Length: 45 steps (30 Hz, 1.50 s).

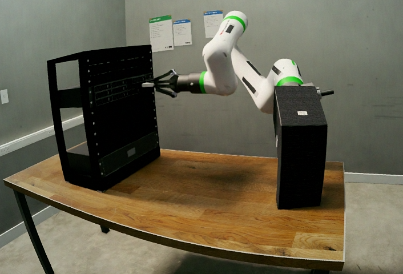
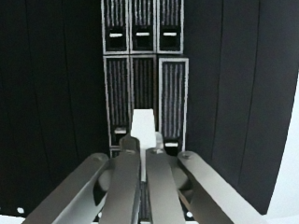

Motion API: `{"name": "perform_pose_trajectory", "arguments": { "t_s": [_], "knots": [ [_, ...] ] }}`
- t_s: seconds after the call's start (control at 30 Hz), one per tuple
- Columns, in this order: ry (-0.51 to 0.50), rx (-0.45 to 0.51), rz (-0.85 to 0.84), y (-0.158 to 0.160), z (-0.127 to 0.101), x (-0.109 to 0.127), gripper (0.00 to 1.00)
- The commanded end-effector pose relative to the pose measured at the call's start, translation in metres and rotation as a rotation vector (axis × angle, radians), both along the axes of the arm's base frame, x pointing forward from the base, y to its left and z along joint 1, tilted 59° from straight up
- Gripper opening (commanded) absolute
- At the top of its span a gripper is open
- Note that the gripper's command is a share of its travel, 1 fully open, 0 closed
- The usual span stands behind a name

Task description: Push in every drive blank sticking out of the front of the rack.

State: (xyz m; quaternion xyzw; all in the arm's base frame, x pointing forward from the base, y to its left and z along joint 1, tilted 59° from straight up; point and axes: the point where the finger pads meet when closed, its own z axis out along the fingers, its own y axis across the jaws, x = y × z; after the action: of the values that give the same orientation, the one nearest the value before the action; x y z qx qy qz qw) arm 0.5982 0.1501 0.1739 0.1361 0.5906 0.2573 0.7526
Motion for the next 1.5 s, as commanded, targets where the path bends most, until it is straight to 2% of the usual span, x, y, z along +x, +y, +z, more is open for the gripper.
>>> {"name": "perform_pose_trajectory", "arguments": {
  "t_s": [0.0, 0.13, 0.7, 0.9, 1.07, 1.17, 1.33, 1.47],
  "knots": [
    [-0.001, 0.002, 0.001, 0.000, -0.004, -0.016, 0.10],
    [-0.001, 0.002, 0.001, -0.001, -0.006, -0.022, 0.10],
    [-0.001, 0.002, 0.001, -0.001, -0.006, -0.022, 0.10],
    [-0.001, 0.002, 0.001, 0.021, 0.007, -0.028, 0.10],
    [-0.001, 0.002, 0.001, 0.023, 0.008, -0.028, 0.10],
    [-0.001, 0.002, 0.001, 0.023, 0.010, -0.021, 0.10],
    [-0.001, 0.002, 0.001, 0.026, 0.018, 0.005, 0.10],
    [-0.001, 0.002, 0.001, 0.026, 0.019, 0.009, 0.10]
  ]
}}
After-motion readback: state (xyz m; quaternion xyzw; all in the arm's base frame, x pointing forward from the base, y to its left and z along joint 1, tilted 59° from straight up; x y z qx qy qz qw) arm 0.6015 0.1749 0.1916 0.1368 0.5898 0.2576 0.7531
